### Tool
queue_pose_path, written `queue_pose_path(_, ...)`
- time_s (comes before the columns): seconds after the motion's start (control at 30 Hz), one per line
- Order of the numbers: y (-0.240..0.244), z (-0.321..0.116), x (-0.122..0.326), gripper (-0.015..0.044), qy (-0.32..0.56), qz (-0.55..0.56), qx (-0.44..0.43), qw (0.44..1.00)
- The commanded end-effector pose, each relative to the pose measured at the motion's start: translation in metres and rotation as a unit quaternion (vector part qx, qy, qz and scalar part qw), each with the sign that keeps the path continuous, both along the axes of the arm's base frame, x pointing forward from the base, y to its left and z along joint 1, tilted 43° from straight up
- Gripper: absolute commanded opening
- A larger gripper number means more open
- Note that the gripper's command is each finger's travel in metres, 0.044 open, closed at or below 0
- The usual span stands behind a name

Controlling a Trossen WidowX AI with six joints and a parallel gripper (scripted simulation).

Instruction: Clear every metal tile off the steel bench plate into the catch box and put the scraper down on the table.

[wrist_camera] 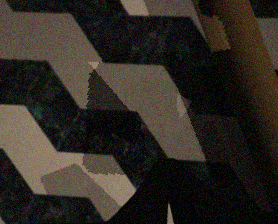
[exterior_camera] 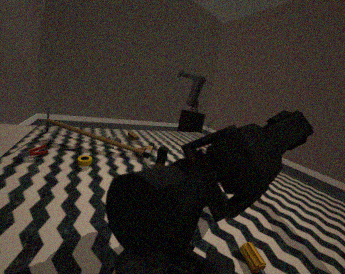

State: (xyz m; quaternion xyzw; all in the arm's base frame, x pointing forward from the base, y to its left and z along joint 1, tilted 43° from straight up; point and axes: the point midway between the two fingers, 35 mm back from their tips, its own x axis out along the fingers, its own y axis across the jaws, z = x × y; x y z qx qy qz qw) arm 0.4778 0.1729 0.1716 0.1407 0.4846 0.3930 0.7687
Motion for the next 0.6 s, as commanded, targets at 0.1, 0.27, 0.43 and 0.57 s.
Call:
queue_pose_path(0.1,-0.004,-0.004,0.008,0.0000,-0.002,-0.001,-0.002,1.000)
queue_pose_path(0.27,-0.006,-0.006,0.012,0.0000,-0.004,-0.001,-0.002,1.000)
queue_pose_path(0.43,-0.008,-0.007,0.016,0.0000,-0.005,-0.001,-0.002,1.000)
queue_pose_path(0.57,-0.010,-0.009,0.020,0.0000,-0.006,-0.001,-0.002,1.000)
